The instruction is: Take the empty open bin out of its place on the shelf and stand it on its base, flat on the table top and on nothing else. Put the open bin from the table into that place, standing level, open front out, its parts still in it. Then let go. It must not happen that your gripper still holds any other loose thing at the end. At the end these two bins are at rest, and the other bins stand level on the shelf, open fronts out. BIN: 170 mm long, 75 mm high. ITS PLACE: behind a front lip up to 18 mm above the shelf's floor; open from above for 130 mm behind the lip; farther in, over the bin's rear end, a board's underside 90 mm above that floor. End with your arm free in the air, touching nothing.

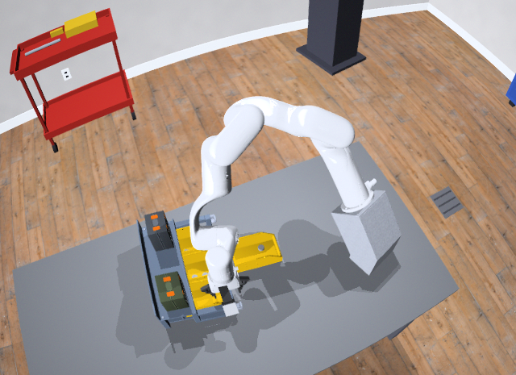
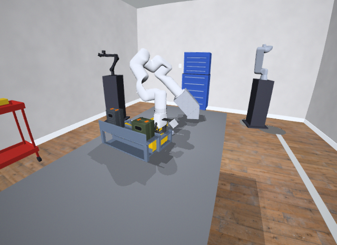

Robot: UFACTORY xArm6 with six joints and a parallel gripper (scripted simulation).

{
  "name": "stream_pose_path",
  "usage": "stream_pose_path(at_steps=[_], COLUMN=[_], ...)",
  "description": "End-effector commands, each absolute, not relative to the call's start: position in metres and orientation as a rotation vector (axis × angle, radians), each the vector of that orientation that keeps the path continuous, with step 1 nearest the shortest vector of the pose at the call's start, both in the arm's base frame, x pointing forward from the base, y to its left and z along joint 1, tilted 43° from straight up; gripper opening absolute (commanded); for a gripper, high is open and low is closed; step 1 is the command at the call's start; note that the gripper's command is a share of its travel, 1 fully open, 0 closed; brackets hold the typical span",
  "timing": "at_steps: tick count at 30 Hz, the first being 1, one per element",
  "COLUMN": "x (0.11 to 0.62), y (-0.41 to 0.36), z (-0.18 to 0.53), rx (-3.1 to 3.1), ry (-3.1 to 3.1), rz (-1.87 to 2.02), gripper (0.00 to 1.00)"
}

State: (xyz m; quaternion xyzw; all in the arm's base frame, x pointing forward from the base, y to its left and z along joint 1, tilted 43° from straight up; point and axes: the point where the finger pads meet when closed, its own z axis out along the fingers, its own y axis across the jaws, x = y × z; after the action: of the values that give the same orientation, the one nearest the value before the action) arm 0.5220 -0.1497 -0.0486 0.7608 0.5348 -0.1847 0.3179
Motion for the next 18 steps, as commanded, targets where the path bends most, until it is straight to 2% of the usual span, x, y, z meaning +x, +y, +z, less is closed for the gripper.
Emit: stream_pose_path(at_steps=[1, 14, 15, 18], x=[0.5234, 0.5234, 0.5234, 0.5234], y=[-0.1490, -0.1490, -0.1490, -0.1490], z=[-0.0476, -0.0477, -0.0477, -0.0477], rx=[2.000, 2.000, 2.000, 2.000], ry=[1.407, 1.407, 1.407, 1.407], rz=[-0.482, -0.482, -0.482, -0.482], gripper=[0.95, 0.95, 0.00, 0.00])
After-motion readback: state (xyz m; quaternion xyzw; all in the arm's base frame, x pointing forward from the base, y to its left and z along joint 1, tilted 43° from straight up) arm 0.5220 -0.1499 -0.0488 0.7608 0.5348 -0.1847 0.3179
